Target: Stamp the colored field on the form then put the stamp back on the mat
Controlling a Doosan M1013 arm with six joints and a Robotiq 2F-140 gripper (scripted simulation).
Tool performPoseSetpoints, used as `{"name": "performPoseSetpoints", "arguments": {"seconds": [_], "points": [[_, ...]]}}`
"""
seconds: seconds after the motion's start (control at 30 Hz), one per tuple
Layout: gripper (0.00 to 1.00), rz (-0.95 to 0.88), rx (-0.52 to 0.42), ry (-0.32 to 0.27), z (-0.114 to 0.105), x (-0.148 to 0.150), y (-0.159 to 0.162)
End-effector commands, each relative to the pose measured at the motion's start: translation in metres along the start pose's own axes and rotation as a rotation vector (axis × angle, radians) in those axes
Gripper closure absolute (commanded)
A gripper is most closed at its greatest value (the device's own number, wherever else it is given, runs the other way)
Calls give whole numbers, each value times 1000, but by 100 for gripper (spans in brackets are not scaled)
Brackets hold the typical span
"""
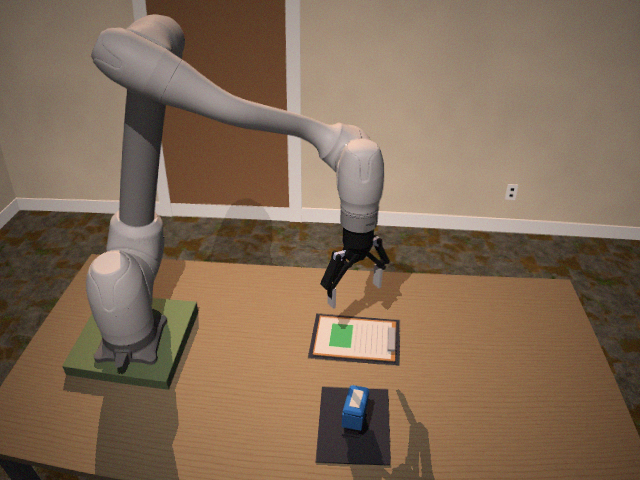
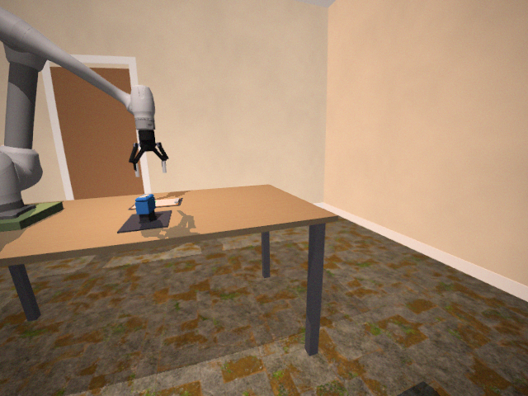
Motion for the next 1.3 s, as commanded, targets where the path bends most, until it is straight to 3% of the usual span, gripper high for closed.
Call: {"name": "performPoseSetpoints", "arguments": {"seconds": [0.0,0.13,0.3,0.47,0.5,0.67,0.93,1.27], "points": [[0,279,-15,-8,-30,1,-2],[0,520,-12,-2,-49,0,-3],[0,816,-28,-10,-54,1,-5],[0,816,-28,-10,-54,1,-5],[48,816,-28,-10,-54,1,-4],[48,816,-28,-10,-53,-4,3],[48,816,-28,-10,-47,-30,41],[48,816,-28,-10,-28,-110,155]]}}
Point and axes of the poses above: the point where the finger pads meet when closed, its own z axis out along the fingers, its own x axis across the jaws, y = z × x, the point moved 10 cm from there along -z, back along the fingers, and after that the axes turned 1 degree about -z, right-handed, at the moved point
